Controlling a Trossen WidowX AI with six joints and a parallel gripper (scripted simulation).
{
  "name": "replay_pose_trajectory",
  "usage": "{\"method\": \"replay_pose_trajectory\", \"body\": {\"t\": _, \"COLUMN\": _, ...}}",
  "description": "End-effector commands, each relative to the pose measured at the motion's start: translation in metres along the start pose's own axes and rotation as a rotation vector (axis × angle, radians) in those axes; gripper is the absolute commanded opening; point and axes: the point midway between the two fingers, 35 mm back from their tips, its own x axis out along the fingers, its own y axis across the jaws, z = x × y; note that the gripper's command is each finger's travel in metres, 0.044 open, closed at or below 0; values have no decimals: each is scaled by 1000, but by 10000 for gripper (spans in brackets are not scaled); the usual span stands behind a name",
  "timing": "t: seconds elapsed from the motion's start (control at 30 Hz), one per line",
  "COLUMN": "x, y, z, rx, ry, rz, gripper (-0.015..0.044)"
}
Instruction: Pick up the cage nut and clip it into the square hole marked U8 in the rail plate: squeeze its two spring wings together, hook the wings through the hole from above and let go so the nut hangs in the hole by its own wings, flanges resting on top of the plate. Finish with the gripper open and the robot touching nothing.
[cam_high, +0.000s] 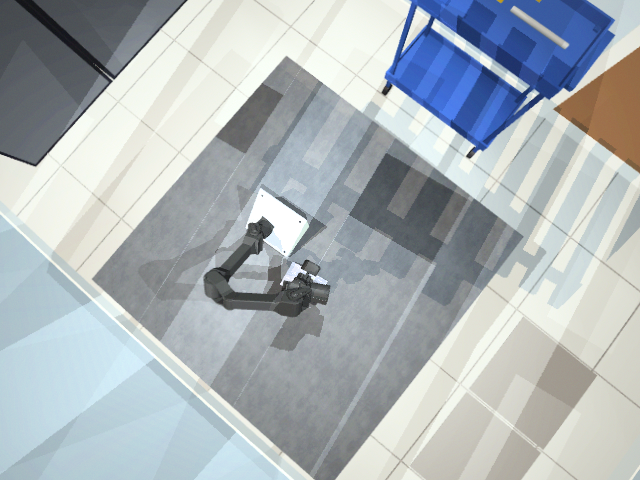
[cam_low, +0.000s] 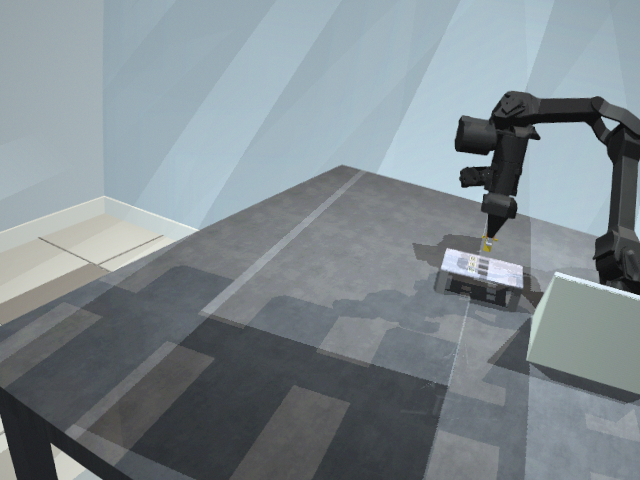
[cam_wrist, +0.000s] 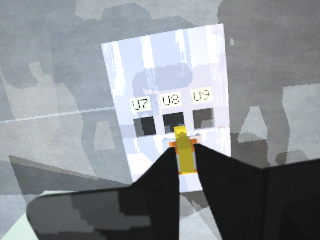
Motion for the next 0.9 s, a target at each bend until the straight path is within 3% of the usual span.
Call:
{"method": "replay_pose_trajectory", "body": {"t": 0.0, "x": 4, "y": -1, "z": -2, "rx": 0, "ry": 2, "rz": 21, "gripper": 26}}
{"method": "replay_pose_trajectory", "body": {"t": 0.87, "x": 24, "y": -5, "z": -2, "rx": 1, "ry": -1, "rz": 87, "gripper": 26}}
